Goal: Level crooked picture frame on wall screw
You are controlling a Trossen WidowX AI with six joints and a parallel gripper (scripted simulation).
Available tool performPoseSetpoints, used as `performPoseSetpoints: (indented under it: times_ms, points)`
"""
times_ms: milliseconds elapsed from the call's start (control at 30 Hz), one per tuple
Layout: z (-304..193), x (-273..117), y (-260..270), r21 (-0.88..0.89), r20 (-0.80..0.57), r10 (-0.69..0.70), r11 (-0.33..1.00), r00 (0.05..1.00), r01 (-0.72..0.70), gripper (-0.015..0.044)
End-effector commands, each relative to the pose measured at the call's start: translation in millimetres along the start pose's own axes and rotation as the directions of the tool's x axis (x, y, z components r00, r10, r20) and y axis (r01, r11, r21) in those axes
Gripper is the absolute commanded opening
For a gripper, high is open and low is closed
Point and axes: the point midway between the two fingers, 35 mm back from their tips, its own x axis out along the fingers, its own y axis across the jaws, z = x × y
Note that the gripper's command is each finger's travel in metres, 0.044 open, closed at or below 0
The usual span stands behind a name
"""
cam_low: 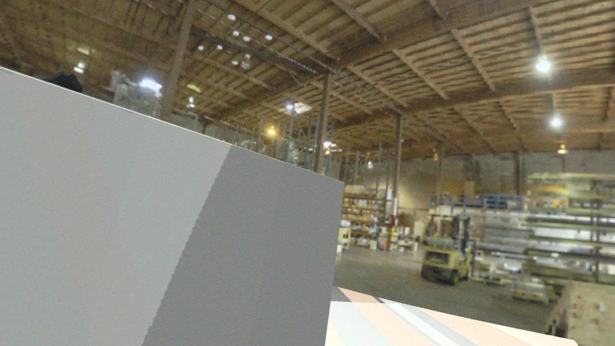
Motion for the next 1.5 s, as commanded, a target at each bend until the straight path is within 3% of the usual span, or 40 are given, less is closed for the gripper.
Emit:
performPoseSetpoints:
  times_ms: [0, 333, 533, 1033, 1467]
  points:
    - [1, -2, 0, -0.005, 0.0, 0.0, 1.0, 1.0, 0.0, 0.026]
    - [2, -94, -2, -0.138, -0.006, 0.004, 0.99, 1.0, -0.005, 0.026]
    - [6, -98, 0, -0.147, 0.005, 0.001, 0.989, 1.0, -0.001, 0.026]
    - [-13, -189, 35, -0.283, -0.01, -0.003, 0.959, 1.0, 0.0, 0.026]
    - [-20, -195, 38, -0.293, -0.012, -0.002, 0.956, 1.0, -0.002, 0.026]
